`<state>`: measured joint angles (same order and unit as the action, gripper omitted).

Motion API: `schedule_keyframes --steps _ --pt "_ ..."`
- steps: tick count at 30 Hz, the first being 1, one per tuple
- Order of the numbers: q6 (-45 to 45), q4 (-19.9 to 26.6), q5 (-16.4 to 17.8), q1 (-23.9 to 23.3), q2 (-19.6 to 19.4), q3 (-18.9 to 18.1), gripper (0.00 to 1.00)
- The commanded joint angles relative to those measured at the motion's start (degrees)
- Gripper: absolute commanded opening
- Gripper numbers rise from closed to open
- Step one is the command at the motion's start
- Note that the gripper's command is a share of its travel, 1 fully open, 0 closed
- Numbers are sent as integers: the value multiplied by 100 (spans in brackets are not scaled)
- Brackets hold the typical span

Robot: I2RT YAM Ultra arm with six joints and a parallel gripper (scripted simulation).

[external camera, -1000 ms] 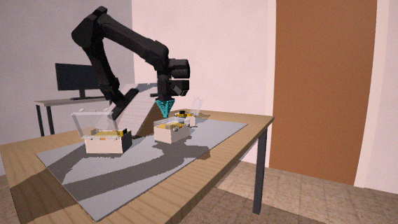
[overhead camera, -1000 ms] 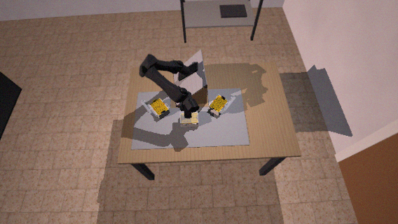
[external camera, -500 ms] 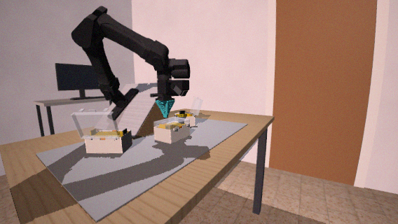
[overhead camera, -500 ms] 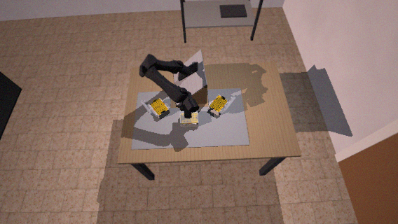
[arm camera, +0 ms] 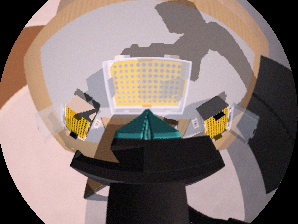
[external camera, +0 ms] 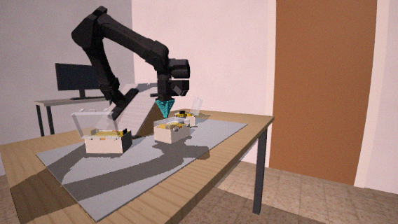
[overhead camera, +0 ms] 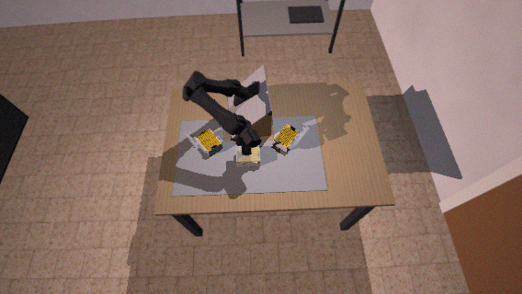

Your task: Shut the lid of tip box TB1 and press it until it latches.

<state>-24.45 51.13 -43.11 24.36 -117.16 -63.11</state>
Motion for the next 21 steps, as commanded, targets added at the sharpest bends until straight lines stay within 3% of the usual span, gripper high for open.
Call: schedule_keyframes --steps 1,21 --pt "26 -126 -51 71 53 -54 0" --pt "106 -239 -64 -28 -68 152 0"
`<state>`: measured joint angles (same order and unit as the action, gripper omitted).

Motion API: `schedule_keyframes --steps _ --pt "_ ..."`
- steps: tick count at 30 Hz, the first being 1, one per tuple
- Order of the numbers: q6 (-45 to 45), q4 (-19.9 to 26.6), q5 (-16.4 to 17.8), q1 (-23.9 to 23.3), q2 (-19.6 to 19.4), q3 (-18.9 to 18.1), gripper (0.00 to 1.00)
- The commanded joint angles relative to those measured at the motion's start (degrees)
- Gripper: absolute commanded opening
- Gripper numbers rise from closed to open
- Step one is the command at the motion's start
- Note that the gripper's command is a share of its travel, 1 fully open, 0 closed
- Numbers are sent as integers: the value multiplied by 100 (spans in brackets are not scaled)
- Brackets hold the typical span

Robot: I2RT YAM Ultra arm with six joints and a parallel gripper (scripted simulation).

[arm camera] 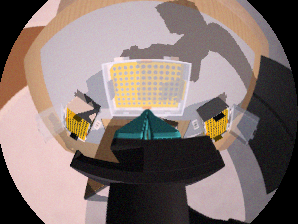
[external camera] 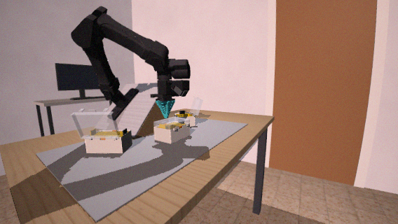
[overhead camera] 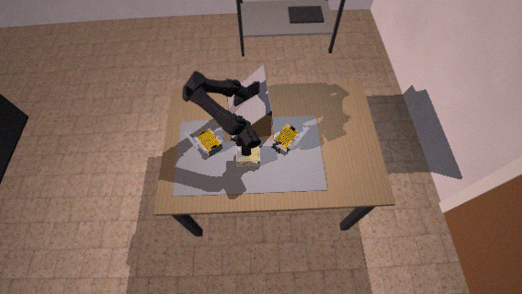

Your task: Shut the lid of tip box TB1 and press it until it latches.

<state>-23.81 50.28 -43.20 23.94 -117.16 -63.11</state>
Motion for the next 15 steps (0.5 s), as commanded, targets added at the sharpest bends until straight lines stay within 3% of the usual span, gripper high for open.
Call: schedule_keyframes --steps 1,15 --pt "43 -143 -54 25 -74 147 0" --pt "105 -254 -66 -43 -81 195 0"
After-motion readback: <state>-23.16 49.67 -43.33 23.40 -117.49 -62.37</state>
